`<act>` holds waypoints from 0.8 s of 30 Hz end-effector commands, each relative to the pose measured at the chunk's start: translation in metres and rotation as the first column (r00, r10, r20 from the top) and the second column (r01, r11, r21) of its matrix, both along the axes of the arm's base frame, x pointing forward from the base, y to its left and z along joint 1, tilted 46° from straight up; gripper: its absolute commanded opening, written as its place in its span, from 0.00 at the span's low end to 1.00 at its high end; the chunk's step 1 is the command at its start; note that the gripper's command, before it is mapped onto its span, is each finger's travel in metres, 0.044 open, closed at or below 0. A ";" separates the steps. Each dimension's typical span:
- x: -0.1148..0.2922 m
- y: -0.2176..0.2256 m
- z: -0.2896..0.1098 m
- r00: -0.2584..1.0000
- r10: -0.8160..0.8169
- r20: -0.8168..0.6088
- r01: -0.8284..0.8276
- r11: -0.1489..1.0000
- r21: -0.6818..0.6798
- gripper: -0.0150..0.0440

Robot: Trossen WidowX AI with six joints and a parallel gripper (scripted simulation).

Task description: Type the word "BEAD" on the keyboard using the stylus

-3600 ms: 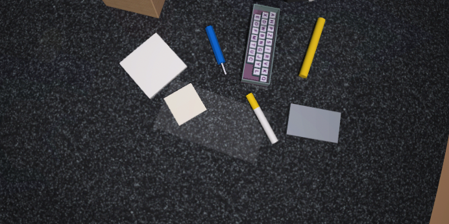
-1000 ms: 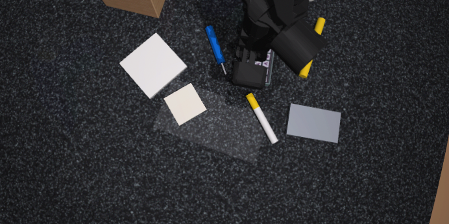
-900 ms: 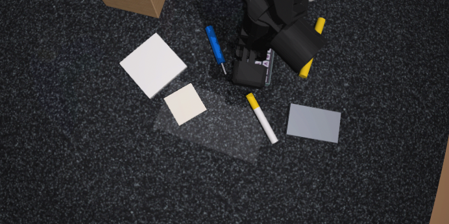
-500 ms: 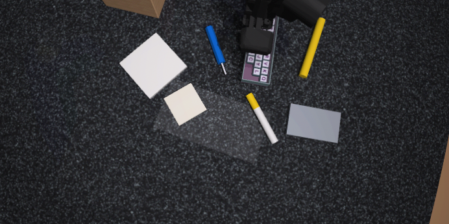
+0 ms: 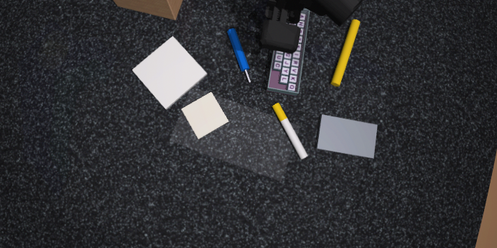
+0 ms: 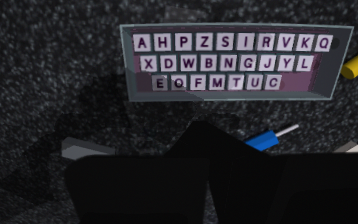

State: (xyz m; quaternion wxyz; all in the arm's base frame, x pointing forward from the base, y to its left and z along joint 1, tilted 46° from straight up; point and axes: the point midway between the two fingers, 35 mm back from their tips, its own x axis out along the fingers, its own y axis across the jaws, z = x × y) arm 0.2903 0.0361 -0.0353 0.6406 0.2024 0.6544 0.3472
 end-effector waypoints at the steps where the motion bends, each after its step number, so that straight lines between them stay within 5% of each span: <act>1: 0.006 -0.020 0.020 1.000 -0.002 0.025 0.002 1.000 -0.008 0.25; 10: 0.007 -0.016 0.016 1.000 -0.011 0.026 0.011 1.000 -0.004 0.25; 14: 0.007 -0.016 0.016 1.000 -0.010 0.027 0.010 1.000 -0.004 0.43; 18: 0.007 -0.016 0.016 1.000 -0.010 0.027 0.010 1.000 -0.004 0.25; 24: 0.007 -0.016 0.016 1.000 -0.010 0.027 0.010 1.000 -0.004 0.25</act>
